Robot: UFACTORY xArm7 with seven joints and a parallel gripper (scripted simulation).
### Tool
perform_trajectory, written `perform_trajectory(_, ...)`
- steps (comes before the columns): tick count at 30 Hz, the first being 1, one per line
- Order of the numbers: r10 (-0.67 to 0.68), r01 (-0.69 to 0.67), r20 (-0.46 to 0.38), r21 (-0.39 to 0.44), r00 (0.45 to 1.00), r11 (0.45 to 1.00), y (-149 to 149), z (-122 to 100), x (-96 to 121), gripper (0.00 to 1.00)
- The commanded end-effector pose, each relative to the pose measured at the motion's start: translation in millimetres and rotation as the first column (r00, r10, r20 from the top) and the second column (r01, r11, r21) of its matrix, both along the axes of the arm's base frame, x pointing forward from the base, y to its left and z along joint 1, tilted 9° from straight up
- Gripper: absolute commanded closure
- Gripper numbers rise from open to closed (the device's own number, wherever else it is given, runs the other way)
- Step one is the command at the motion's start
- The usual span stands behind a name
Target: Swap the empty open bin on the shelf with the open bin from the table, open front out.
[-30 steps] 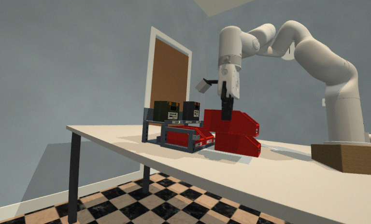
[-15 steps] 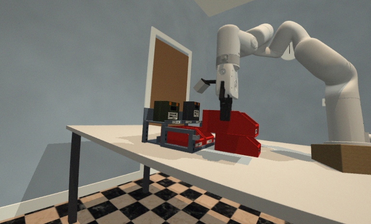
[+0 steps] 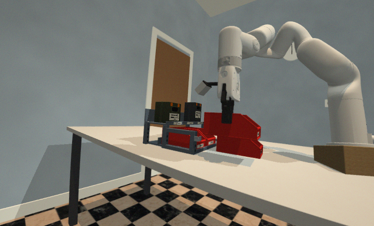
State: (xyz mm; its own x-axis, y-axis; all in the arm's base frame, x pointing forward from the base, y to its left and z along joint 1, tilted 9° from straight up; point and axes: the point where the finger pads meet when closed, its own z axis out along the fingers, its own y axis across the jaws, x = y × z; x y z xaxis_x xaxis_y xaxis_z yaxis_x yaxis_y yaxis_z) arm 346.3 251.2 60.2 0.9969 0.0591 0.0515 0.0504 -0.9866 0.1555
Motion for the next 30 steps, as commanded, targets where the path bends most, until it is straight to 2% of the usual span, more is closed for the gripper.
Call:
perform_trajectory(1,0.001,-0.001,0.003,0.002,1.000,1.000,0.3,-5.4,1.1,1.00)
perform_trajectory(6,0.001,-0.001,0.003,0.002,1.000,1.000,-0.6,-12.3,1.5,1.00)
perform_trajectory(19,0.001,-0.001,0.003,0.002,1.000,1.000,-5.9,-50.2,3.7,1.00)
perform_trajectory(30,0.001,-0.001,0.003,0.002,1.000,1.000,-8.3,-67.7,4.7,1.00)
